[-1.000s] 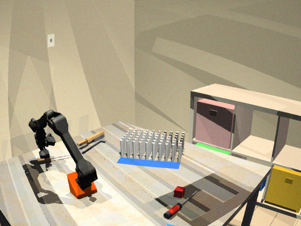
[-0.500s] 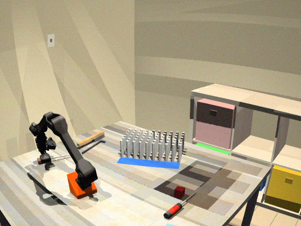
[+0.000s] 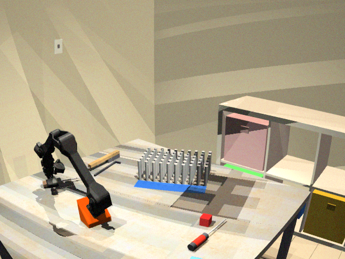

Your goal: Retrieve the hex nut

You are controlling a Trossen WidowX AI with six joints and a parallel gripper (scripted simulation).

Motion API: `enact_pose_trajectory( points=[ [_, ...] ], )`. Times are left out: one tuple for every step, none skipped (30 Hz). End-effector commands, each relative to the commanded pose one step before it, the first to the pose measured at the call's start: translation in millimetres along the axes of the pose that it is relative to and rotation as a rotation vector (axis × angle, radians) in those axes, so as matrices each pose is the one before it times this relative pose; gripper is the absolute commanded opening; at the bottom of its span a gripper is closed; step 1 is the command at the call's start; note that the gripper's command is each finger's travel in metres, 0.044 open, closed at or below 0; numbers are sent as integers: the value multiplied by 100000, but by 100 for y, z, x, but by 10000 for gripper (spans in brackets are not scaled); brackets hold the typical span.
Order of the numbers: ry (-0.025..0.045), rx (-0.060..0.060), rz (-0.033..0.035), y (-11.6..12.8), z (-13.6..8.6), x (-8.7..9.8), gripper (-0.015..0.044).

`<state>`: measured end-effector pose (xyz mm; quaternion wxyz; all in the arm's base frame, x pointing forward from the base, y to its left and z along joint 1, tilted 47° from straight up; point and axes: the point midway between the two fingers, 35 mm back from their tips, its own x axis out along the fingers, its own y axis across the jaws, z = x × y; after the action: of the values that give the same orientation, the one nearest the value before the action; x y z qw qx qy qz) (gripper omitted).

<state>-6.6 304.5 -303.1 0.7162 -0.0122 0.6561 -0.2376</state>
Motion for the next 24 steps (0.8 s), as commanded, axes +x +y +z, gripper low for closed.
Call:
enact_pose_trajectory(
  points=[
    [254,448,-258,-99,-37,73,193],
    [0,0,0,0,0,0,187],
    [0,0,0,0,0,0,180],
    [0,0,0,0,0,0,173],
    [0,0,0,0,0,0,167],
    [0,0,0,0,0,0,160],
    [0,0,0,0,0,0,153],
    [-6,-8,6,59,-4,-105,127],
    [-18,-23,18,175,-10,-318,101],
    [-30,-38,29,285,-12,-534,75],
    [-39,-49,35,350,-8,-687,48],
    [-40,-49,33,340,1,-700,22],
    [-41,-49,30,326,10,-709,0],
    [-42,-49,28,313,18,-718,0],
    [-42,-49,26,297,27,-722,0],
    [-34,-38,19,224,27,-574,0],
    [-21,-23,11,130,19,-347,0],
    [-7,-8,3,43,7,-116,0],
    [0,0,0,0,0,0,0],
    [0,0,0,0,0,0,0],
    [0,0,0,0,0,0,0],
    [195,-450,-64,-28,21,-7,0],
    [589,-1351,-184,-86,62,-22,0],
    [988,-2252,-282,-146,101,-38,0]
  ],
)
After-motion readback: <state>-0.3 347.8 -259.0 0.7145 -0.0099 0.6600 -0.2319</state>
